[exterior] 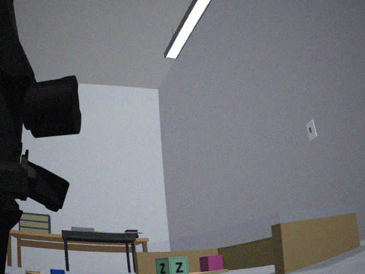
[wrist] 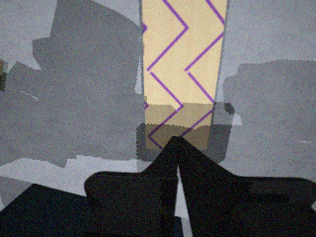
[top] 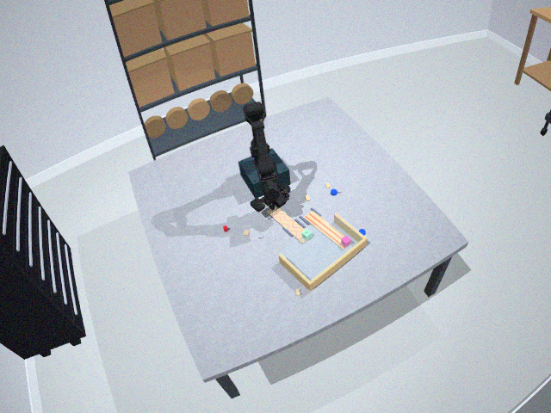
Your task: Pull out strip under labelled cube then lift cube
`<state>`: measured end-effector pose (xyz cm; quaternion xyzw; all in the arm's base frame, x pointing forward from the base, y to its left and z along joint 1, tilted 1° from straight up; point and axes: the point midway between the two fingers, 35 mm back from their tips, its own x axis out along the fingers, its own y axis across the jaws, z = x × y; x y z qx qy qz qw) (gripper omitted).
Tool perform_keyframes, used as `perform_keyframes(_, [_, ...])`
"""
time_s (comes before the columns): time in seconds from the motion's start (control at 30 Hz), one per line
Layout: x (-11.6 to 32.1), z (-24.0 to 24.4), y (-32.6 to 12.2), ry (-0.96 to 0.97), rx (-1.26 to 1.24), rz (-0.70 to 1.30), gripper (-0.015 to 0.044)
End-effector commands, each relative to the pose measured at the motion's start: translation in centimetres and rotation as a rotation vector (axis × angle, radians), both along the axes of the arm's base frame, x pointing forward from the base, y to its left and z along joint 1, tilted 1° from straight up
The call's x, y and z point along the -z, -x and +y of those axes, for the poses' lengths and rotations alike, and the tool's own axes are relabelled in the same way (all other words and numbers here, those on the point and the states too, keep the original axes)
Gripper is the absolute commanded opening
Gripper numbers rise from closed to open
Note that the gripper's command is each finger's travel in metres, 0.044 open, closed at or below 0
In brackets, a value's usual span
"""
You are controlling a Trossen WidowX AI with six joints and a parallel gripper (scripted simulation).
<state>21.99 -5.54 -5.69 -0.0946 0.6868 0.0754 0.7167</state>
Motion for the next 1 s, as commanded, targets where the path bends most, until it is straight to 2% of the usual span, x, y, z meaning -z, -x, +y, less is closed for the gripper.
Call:
perform_keyframes(0.0, [0.5, 0.0, 1.7, -0.003, 0.0, 0.04, 0.0])
perform_keyframes(0.97, [0.6, -0.5, 3.5, -0.003, 0.0, 0.042, 0.0])
